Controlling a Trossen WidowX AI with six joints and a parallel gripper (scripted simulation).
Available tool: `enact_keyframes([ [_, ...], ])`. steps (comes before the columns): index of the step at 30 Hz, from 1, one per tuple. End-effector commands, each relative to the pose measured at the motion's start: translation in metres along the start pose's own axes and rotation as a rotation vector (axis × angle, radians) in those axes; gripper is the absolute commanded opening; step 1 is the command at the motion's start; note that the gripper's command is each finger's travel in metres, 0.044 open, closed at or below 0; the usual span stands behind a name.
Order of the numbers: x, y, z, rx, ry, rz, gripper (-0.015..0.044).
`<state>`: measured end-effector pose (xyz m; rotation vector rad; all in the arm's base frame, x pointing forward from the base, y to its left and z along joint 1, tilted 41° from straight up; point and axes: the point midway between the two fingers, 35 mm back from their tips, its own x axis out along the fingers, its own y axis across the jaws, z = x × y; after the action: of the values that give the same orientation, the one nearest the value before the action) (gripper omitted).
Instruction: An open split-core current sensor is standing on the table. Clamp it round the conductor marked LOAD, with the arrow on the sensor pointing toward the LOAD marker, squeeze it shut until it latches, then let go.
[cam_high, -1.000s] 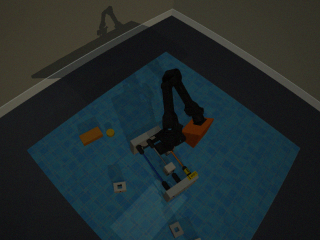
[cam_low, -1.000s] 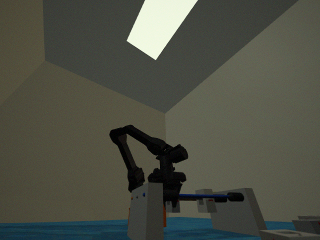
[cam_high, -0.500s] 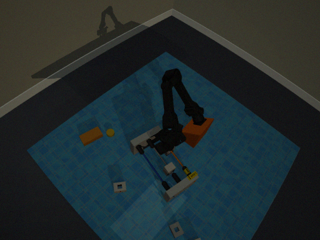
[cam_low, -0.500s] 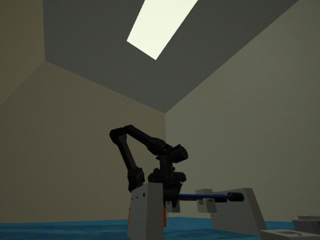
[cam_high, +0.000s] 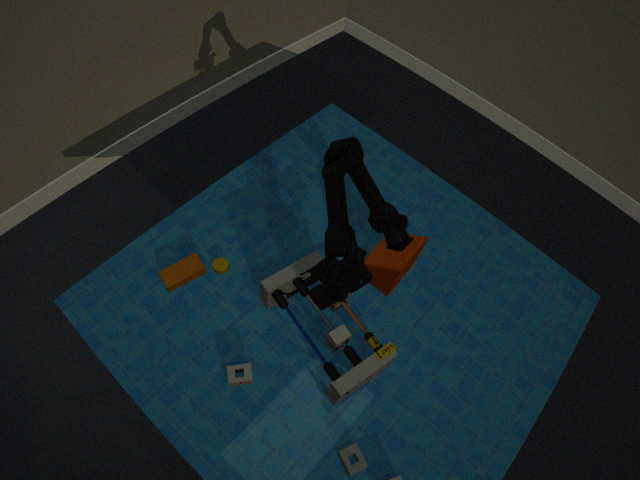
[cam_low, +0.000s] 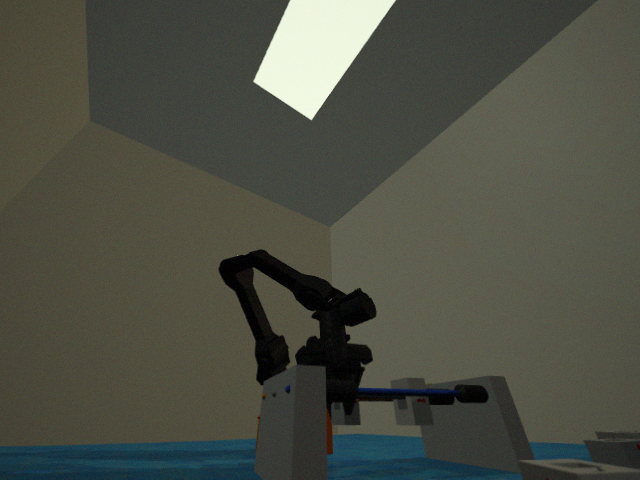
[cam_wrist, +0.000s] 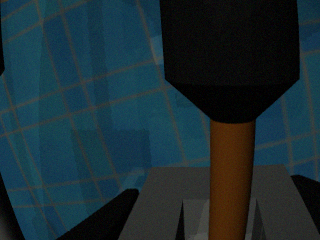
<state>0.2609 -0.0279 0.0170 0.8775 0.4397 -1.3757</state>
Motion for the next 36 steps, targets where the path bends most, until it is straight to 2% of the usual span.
enact_keyframes([
  [1,0.0000,0.0000,0.0000,0.000,0.000,0.000,0.0136],
  [3,0.0000,0.0000,0.0000,0.000,0.000,0.000,0.0123],
  [8,-0.0021,0.0005,-0.0003,0.004,0.001,-0.046,0.0000],
  [36,-0.0002,0.0005,0.0007,0.000,-0.005,-0.038,0.0000],
])
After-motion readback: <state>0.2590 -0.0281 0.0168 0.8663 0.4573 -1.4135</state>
